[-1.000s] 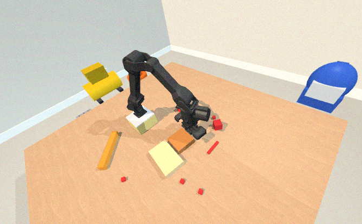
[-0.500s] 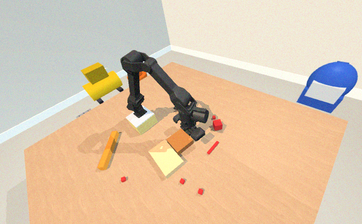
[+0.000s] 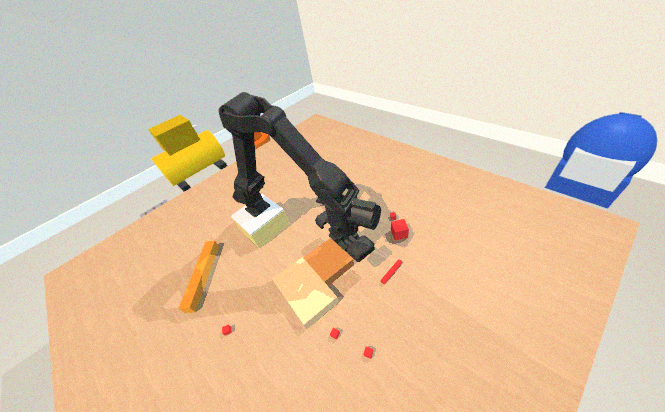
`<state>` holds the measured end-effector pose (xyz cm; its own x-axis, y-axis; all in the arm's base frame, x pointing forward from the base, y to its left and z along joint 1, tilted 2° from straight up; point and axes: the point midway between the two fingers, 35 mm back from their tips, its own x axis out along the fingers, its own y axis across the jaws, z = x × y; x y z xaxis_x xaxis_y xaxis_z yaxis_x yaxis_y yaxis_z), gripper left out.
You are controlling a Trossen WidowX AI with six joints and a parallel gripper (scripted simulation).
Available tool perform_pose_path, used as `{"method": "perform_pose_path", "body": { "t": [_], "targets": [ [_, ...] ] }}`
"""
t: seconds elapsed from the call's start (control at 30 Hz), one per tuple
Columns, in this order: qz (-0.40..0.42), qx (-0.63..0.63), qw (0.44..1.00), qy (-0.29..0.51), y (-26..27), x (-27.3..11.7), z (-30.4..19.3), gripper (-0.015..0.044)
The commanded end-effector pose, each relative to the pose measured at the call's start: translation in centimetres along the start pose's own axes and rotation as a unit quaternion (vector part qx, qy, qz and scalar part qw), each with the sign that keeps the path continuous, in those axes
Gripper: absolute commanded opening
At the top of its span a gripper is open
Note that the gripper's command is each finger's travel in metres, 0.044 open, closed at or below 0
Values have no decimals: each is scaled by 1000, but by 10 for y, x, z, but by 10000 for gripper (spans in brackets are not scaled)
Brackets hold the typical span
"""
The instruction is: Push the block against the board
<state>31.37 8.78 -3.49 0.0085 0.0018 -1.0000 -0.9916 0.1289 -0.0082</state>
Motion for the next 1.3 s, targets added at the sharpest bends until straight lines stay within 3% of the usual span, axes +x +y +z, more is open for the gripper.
{"method": "perform_pose_path", "body": {
  "t": [0.0, 0.97, 1.13, 1.27],
  "targets": [
    [4, 1, 1000, 6, 2, 2, -1, 0],
    [4, 1, 1000, 4, 0, 2, 46, 0],
    [4, 1, 1000, 4, -2, -50, 42, 0],
    [4, 1, 1000, 4, -1, -53, 42, 0]
  ]
}}
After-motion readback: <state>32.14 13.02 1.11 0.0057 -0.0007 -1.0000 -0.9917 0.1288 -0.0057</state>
